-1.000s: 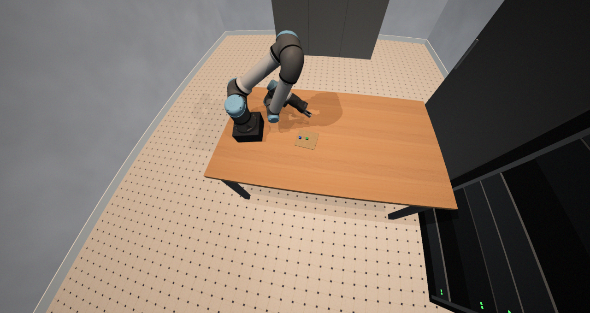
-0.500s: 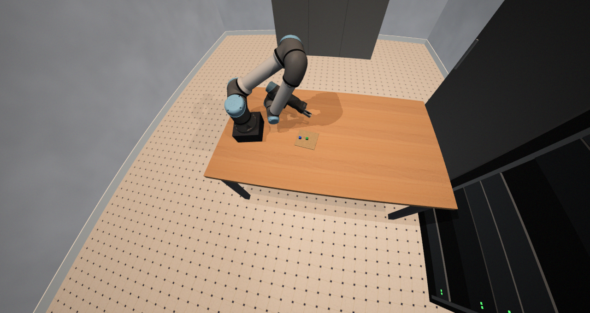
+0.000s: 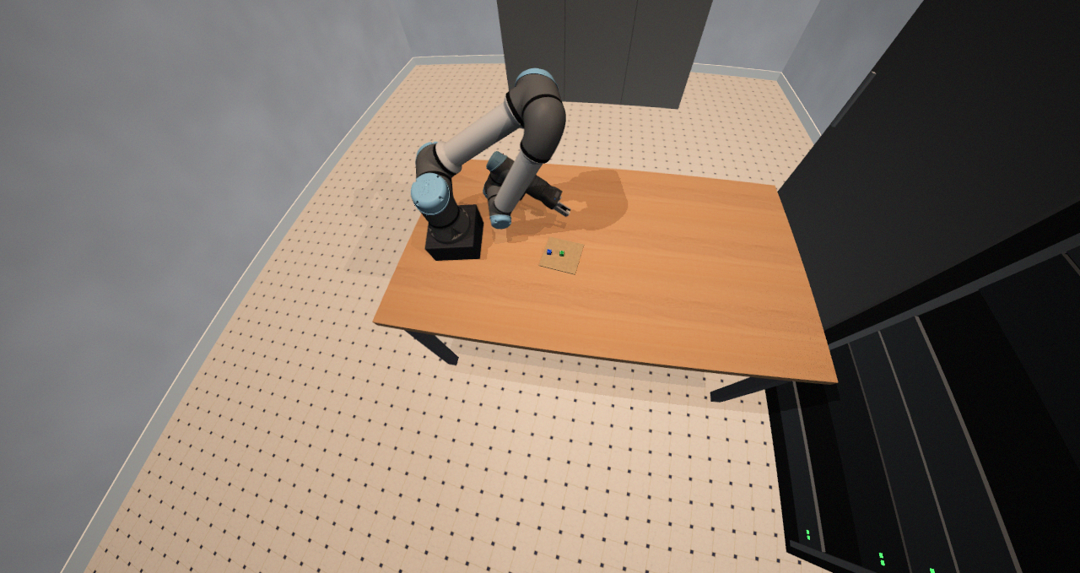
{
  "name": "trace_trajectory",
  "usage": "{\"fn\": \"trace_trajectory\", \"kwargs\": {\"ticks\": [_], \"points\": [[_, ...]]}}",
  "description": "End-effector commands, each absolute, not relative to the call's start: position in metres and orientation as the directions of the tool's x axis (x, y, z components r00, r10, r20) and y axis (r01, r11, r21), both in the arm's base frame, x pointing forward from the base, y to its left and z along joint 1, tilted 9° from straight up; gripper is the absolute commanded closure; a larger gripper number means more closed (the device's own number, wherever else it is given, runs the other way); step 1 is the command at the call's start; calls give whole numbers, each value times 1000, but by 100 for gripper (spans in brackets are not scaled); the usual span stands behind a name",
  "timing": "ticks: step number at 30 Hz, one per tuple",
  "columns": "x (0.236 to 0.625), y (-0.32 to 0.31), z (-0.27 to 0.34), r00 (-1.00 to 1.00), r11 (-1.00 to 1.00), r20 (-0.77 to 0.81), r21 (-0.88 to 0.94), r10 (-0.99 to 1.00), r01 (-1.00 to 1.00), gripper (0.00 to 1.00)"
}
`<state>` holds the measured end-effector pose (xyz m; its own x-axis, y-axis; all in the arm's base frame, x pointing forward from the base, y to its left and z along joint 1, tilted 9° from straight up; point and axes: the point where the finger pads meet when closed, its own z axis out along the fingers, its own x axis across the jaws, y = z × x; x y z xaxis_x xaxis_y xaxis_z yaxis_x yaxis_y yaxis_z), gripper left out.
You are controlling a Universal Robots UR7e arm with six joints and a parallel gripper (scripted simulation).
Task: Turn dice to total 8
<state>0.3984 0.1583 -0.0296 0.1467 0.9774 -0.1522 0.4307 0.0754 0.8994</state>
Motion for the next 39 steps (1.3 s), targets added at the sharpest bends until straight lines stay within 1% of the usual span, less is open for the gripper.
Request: {"fn": "trace_trajectory", "kwargs": {"ticks": [1, 8, 19, 39], "points": [[399, 156, -42, 146, 75, -152, 900, 977, 430, 66], [400, 151, -70, 146, 75, -152, 900, 977, 430, 66], [401, 147, -96, 146, 75, -152, 900, 977, 430, 66], [401, 146, -99, 146, 75, -152, 900, 977, 430, 66]]}}
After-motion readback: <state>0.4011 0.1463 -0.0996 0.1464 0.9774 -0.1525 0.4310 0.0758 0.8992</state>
